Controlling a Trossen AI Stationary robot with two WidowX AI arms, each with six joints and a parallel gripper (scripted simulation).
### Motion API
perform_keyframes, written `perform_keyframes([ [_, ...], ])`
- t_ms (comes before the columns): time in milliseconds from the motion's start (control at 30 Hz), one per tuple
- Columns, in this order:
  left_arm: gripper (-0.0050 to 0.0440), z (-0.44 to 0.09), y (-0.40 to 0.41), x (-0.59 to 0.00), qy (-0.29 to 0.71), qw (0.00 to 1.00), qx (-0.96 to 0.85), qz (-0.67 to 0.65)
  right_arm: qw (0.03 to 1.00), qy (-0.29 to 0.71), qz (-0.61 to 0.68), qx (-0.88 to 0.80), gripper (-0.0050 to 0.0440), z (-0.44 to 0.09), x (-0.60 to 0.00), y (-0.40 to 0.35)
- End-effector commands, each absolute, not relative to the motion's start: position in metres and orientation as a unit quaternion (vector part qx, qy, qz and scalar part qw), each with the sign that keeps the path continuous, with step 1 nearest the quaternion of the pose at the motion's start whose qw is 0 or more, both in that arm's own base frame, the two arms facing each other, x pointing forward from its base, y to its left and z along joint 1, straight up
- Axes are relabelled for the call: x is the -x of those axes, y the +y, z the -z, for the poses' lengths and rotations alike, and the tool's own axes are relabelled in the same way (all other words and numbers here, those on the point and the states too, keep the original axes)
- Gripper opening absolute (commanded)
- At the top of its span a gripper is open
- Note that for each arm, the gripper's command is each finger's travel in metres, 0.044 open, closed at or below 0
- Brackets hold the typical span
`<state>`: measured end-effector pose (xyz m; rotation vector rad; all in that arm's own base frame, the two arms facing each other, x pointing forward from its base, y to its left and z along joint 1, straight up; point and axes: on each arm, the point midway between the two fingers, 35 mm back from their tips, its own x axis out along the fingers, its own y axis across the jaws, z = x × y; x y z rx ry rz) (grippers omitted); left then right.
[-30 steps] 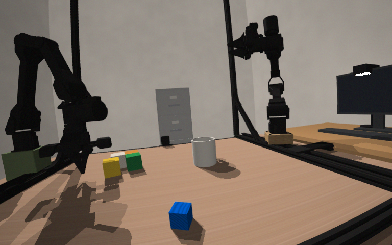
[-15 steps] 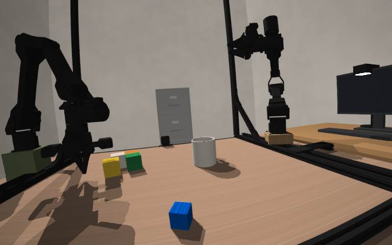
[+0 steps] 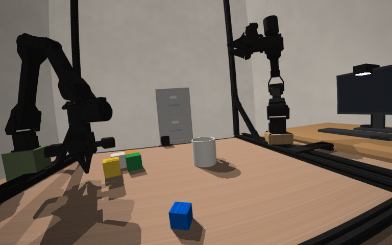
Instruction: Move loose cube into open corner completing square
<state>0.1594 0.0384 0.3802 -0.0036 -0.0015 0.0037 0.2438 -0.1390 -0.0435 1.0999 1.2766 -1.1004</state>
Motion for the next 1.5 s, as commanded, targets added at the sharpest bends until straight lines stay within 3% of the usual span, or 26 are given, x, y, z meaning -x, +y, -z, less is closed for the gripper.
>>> perform_keyframes([
  [0,0.0400,-0.380,0.038,-0.159,-0.001,1.000,0.000,0.000,0.535,0.535,0.462,-0.462,0.0000,0.043,-0.248,-0.140],
  [1467,0.0400,-0.380,0.038,-0.159,-0.001,1.000,0.000,0.000,0.535,0.535,0.462,-0.462,0.0000,0.043,-0.270,-0.136],
])
